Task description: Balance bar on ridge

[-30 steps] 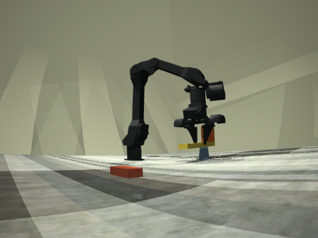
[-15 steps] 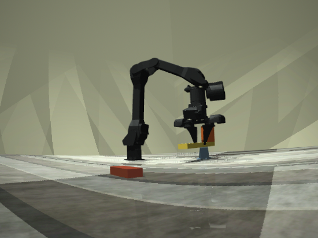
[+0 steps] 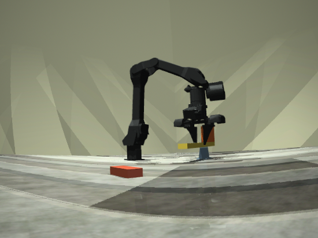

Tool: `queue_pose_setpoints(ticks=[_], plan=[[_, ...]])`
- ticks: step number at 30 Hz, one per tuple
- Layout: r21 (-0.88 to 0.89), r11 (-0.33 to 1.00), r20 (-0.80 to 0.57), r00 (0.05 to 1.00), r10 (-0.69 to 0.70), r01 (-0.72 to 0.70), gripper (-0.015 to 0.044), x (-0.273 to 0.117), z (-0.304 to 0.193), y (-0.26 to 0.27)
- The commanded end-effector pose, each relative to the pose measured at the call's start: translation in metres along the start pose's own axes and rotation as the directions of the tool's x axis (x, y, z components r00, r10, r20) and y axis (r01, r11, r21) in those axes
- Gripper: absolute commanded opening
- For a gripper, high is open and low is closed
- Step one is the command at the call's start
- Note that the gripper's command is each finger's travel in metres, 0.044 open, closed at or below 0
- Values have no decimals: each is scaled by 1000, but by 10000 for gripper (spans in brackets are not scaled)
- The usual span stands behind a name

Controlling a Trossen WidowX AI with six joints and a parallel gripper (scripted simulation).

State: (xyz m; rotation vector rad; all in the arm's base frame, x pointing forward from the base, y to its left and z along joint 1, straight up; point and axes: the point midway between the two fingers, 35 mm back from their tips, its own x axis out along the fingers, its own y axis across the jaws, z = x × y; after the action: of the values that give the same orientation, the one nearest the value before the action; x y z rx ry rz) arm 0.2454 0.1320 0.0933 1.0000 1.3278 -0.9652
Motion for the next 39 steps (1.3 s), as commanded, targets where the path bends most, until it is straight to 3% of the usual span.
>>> queue_pose_setpoints(ticks=[1,35,39], plan=[[-4,1000,1,1000,1,-1,0,-1,0,0],[0,1000,0,1000,0,0,0,0,0,0],[0,1000,0,1000,0,0,105,0,0,0]])
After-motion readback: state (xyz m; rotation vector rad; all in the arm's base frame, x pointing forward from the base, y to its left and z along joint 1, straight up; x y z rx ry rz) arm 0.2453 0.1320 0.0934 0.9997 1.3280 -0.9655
